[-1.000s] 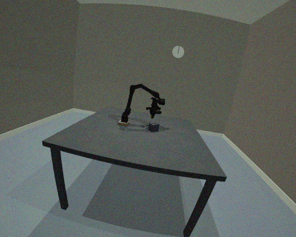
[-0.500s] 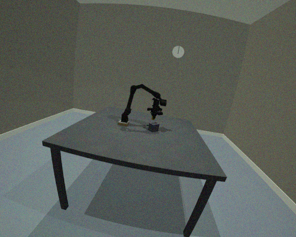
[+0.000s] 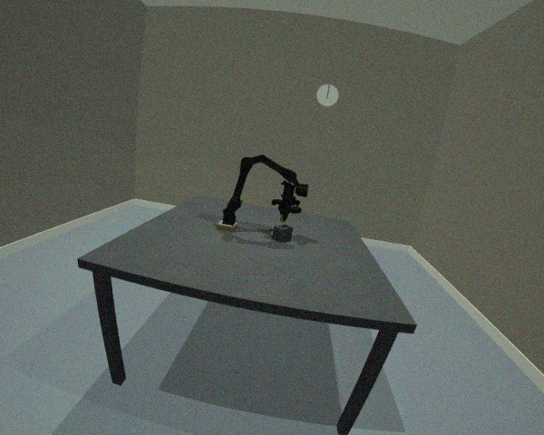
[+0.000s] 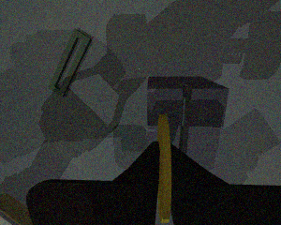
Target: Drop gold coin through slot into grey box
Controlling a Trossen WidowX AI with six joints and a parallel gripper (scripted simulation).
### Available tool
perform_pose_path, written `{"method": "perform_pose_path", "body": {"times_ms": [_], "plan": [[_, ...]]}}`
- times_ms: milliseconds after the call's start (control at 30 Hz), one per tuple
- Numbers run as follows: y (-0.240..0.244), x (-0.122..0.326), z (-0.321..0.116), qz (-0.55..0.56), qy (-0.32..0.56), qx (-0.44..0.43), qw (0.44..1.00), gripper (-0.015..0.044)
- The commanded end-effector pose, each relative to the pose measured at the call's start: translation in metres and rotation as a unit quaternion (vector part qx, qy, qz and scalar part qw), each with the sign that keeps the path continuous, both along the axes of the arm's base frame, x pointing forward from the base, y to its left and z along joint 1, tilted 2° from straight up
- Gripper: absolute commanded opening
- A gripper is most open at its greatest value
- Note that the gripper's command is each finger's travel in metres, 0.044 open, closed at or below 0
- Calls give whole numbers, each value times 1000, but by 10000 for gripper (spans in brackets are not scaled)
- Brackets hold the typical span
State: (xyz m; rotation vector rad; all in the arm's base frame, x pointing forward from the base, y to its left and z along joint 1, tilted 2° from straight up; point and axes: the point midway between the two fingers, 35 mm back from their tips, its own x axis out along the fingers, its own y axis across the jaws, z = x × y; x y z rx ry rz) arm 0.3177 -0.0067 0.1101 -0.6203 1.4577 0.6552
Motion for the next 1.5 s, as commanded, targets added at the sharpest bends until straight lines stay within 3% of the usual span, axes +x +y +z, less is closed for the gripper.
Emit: {"method": "perform_pose_path", "body": {"times_ms": [0,1467], "plan": [[-10,4,3,1,-4,-1,1000,0],[-24,7,2,2,4,1,1000,0]]}}
